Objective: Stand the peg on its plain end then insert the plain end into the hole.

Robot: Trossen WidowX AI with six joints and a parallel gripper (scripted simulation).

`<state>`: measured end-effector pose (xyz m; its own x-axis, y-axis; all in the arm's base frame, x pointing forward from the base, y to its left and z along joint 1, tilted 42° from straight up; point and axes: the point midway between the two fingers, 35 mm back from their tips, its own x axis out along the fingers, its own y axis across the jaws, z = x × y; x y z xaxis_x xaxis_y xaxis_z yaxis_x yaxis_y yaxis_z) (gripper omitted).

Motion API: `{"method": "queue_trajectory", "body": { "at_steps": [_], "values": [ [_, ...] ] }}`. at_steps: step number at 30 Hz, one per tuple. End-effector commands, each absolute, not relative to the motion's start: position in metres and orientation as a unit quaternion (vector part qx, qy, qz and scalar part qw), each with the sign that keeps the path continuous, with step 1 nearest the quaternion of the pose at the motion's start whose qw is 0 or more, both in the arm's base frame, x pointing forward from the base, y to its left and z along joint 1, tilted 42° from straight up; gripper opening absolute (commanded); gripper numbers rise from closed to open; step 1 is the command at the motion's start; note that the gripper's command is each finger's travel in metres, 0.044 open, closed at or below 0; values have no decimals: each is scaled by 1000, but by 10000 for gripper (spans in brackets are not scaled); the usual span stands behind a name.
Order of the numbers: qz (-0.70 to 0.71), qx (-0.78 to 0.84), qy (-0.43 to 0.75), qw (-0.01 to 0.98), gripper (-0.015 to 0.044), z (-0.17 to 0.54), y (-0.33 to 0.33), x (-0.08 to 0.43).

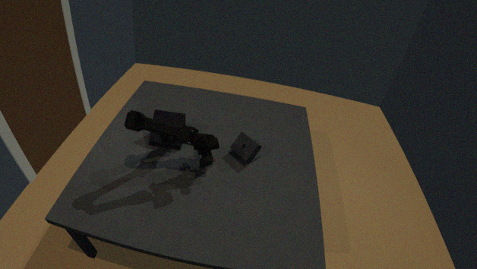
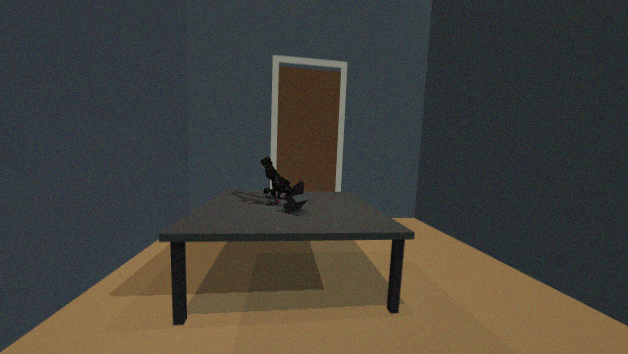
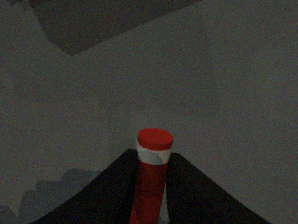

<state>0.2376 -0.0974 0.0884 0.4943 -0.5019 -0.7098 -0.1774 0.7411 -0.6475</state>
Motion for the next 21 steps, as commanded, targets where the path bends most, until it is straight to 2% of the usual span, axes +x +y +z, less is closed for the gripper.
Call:
{"method": "queue_trajectory", "body": {
  "at_steps": [1, 21],
  "values": [
    [-98, -347, 478, 801, 49, 90, -97, 235],
    [-67, -355, 407, 839, 49, 96, -95, 223]
  ]
}}
